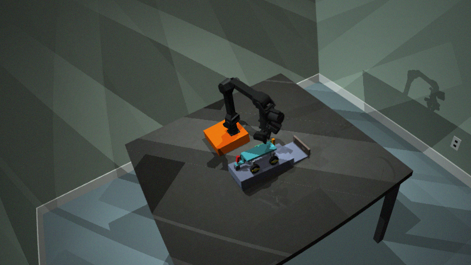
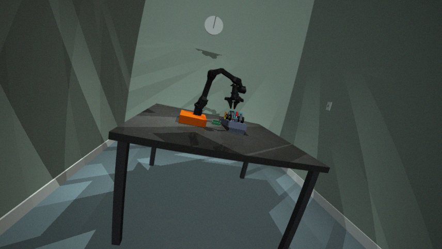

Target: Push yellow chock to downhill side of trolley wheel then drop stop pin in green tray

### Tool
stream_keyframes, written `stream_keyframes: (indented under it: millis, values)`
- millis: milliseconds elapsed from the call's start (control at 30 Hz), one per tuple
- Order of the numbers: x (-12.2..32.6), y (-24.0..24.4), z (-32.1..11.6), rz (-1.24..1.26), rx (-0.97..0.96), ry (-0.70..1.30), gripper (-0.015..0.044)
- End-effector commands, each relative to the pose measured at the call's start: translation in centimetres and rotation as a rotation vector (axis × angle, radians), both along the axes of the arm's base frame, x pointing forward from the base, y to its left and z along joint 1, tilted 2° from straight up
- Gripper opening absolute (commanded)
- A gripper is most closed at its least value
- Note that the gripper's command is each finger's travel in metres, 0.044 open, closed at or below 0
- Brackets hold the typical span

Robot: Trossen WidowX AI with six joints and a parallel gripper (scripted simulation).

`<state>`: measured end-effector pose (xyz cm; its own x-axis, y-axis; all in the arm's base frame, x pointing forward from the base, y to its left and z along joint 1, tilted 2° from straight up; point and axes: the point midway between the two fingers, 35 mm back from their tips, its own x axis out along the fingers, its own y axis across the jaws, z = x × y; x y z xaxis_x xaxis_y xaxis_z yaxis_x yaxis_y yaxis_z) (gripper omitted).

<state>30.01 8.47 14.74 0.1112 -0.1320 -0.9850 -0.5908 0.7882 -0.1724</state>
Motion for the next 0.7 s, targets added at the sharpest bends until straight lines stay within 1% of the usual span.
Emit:
stream_keyframes:
  millis: [0,333,667]
  values:
    - [0.6,-2.1,0.6,0.125,-0.043,0.010,0.0190]
    - [1.4,-7.7,1.7,0.453,-0.151,0.088,0.0190]
    - [1.2,-13.4,2.8,0.776,-0.240,0.208,0.0190]
